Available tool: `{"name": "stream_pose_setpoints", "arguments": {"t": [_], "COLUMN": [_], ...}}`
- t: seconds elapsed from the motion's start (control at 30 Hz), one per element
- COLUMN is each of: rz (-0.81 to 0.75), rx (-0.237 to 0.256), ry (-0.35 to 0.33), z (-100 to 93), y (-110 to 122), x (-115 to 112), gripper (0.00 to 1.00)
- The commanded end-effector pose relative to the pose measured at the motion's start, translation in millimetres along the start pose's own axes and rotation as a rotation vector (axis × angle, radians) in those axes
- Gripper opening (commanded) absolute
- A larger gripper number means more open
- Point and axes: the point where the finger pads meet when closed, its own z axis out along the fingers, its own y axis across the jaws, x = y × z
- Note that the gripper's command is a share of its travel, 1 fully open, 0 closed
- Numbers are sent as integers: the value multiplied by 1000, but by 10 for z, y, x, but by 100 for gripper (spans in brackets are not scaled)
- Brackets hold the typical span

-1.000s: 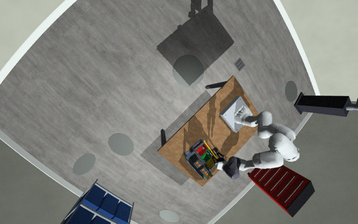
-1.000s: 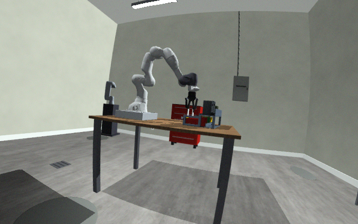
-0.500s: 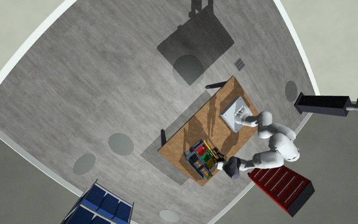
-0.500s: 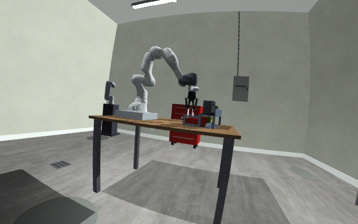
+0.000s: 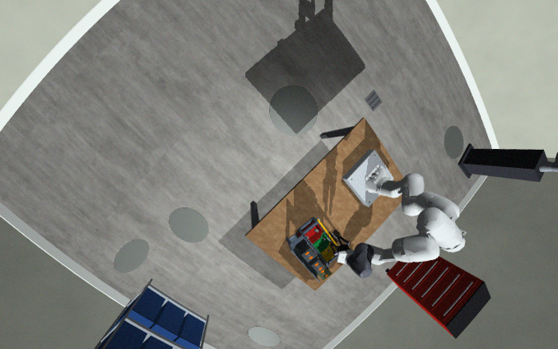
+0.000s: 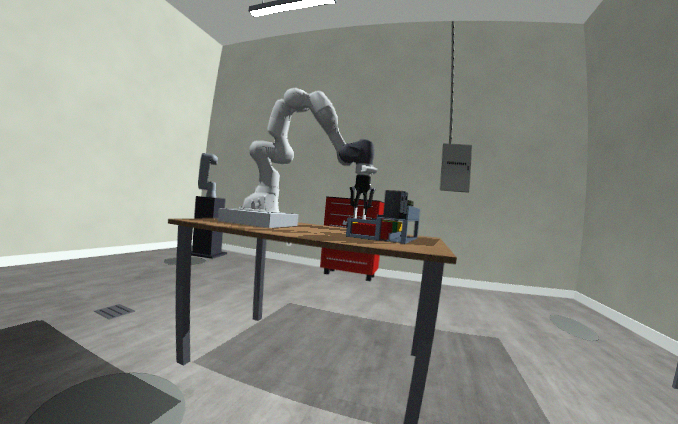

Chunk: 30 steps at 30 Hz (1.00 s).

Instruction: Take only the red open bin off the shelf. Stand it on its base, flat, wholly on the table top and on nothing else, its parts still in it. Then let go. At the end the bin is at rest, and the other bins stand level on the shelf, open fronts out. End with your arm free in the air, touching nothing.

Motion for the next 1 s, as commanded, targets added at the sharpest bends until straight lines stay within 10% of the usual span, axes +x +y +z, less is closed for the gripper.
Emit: {"name": "stream_pose_setpoints", "arguments": {"t": [0.0,0.97], "rz": [4,4], "rx": [6,6], "ry": [-1,-1], "z": [-2,125], "y": [-23,-36], "x": [-15,-23], "gripper": [28,28]}}
